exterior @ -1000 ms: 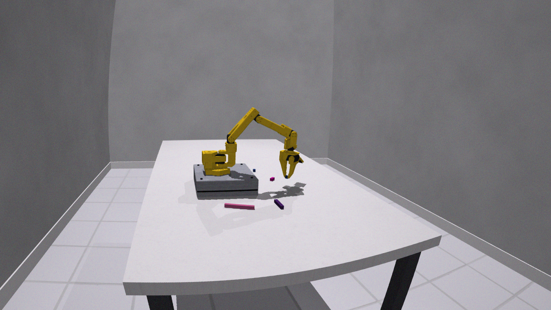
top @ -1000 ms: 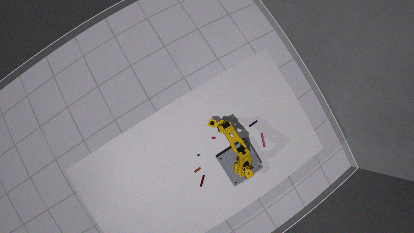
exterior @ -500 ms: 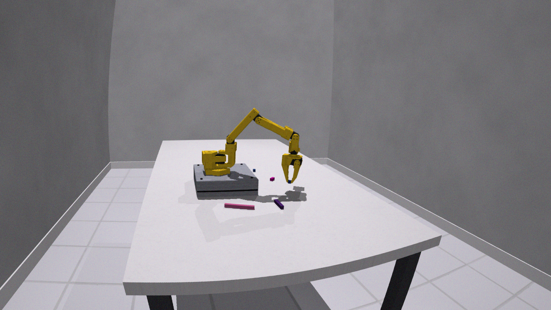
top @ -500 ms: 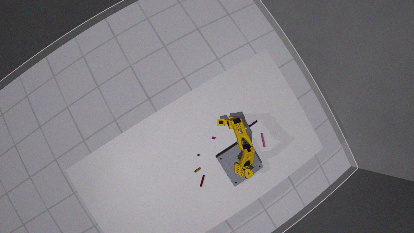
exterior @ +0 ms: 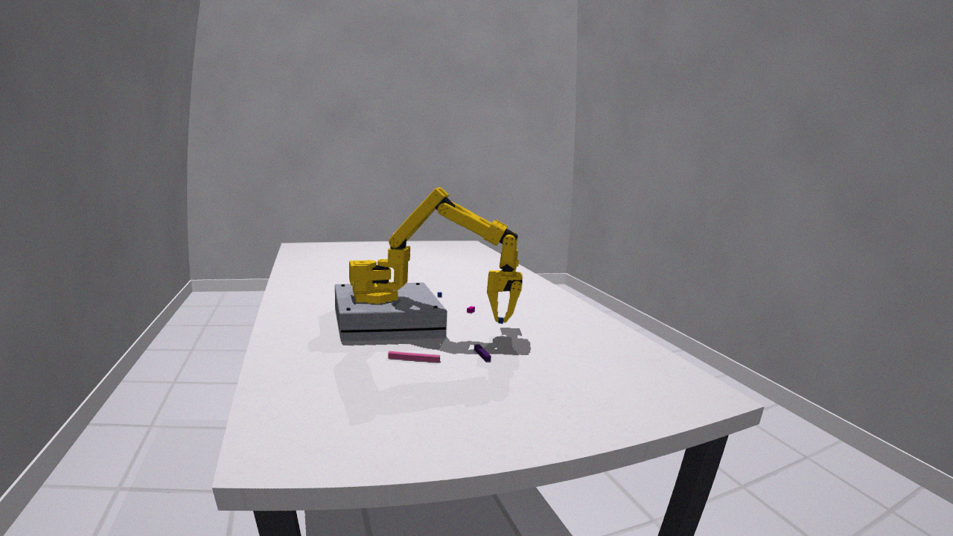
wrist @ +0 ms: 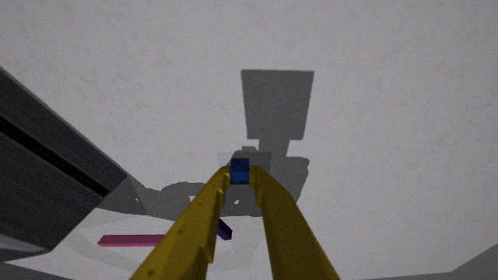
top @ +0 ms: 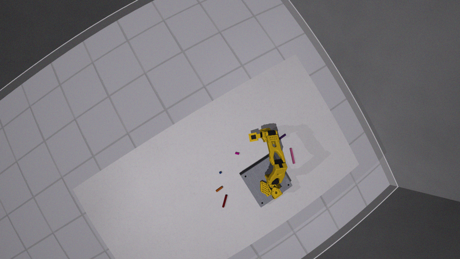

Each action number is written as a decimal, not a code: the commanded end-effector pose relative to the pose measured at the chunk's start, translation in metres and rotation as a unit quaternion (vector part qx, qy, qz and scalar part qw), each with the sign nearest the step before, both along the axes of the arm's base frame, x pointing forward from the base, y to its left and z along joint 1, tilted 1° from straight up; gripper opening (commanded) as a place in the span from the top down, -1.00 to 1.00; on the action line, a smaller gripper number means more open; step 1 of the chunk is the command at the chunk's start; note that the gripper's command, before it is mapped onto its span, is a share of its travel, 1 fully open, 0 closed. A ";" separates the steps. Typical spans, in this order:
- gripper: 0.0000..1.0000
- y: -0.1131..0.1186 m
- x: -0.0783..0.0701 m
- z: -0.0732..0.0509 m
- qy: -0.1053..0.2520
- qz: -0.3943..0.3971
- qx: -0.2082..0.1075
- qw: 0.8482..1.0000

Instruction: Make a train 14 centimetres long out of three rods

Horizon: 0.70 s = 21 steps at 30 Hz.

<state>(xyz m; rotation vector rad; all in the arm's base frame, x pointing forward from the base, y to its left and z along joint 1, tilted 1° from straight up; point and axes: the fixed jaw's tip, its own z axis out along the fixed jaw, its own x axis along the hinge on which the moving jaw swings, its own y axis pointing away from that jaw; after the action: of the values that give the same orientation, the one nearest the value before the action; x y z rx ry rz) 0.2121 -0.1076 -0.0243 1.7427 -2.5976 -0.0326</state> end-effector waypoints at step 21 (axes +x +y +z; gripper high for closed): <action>1.00 -0.015 -0.009 -0.002 0.000 0.039 0.003 0.999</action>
<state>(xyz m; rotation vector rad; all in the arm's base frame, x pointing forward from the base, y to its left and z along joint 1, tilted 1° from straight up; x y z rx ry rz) 0.2054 -0.1208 -0.0243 1.8461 -2.5286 -0.0318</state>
